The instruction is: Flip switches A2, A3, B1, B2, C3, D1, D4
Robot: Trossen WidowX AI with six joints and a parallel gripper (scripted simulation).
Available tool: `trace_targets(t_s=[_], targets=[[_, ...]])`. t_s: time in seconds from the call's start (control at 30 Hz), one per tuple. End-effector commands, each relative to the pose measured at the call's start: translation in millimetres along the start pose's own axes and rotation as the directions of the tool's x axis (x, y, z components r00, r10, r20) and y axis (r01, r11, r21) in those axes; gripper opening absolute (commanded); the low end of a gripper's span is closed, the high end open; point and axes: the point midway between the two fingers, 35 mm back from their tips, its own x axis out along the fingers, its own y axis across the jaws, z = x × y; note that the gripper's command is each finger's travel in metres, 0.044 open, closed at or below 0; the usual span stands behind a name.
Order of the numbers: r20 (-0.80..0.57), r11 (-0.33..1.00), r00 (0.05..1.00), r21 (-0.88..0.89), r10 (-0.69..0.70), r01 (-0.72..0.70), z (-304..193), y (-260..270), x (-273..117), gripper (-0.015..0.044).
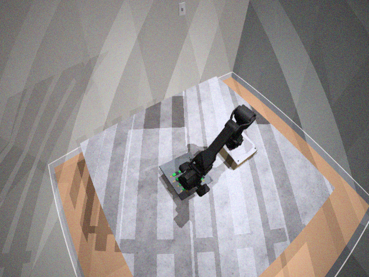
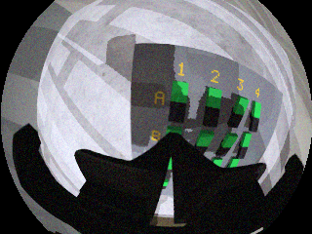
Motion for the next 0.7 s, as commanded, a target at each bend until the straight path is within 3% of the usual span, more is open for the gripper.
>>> trace_targets(t_s=[0.0,0.67], targets=[[0.001,1.0,1.0,0.006,-0.003,0.003,0.2,-0.4,0.9,0.0],[0.001,1.0,1.0,0.006,-0.003,0.003,0.3,-0.4,3.5,0.0]])
